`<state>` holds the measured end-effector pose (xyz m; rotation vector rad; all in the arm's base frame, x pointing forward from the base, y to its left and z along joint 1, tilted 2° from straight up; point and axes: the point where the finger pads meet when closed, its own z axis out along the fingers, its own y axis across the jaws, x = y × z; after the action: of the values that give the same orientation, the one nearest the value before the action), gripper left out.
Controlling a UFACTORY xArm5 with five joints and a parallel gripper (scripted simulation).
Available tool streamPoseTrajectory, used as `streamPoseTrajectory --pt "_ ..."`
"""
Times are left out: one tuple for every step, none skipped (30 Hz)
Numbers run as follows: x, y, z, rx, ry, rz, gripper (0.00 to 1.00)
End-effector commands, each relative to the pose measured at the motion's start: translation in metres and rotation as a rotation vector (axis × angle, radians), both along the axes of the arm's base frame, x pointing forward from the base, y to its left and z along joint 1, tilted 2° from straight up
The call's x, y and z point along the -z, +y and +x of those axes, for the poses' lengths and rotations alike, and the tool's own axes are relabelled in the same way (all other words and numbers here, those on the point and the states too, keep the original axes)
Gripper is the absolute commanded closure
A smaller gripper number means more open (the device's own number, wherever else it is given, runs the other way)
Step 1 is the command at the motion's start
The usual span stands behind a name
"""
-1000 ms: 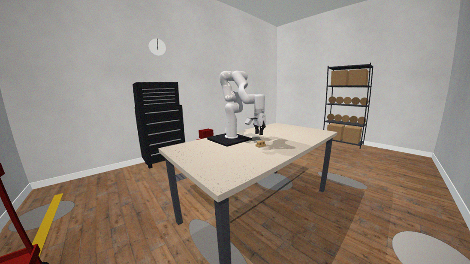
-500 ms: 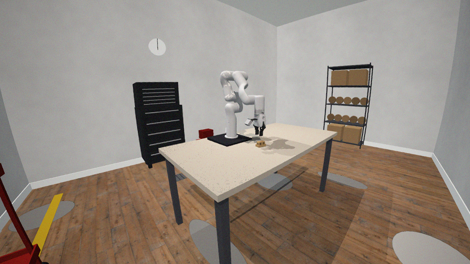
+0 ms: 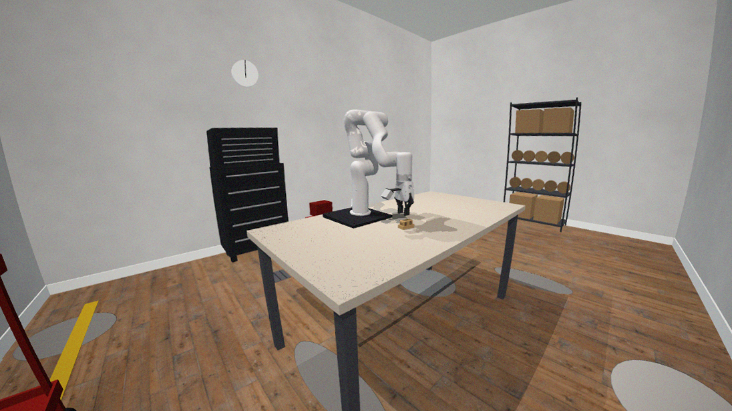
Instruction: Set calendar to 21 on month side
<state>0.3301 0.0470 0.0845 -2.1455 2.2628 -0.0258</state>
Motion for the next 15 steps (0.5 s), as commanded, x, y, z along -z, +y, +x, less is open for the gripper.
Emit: streamPoseTrajectory --pt "0.005 0.000 0.001 0.000 -0.002 0.000 0.53" --pt "0.006 0.000 0.001 0.000 -0.002 0.000 0.53" --pt "0.008 0.000 0.001 0.000 -0.002 0.000 0.53" --pt "0.009 0.000 0.001 0.000 -0.002 0.000 0.53" --pt "0.011 0.000 0.001 0.000 -0.002 0.000 0.53" --pt "0.012 0.000 0.002 0.000 -0.002 0.000 0.53" --pt "0.013 0.000 0.002 0.000 -0.002 0.000 0.53" --pt "0.015 0.001 0.002 0.000 -0.002 0.000 0.53" --pt "0.016 0.001 0.002 0.000 -0.002 0.000 0.53" --pt "0.017 0.001 0.002 0.000 -0.002 0.000 0.53" --pt "0.018 0.001 0.002 0.000 -0.002 0.000 0.53" --pt "0.018 0.001 0.002 0.000 -0.002 0.000 0.53" --pt "0.018 0.001 0.002 0.000 -0.002 0.000 0.53" --pt "0.019 0.001 0.002 0.000 -0.002 0.000 0.53" --pt "0.020 0.001 0.002 0.000 -0.002 0.000 0.53"
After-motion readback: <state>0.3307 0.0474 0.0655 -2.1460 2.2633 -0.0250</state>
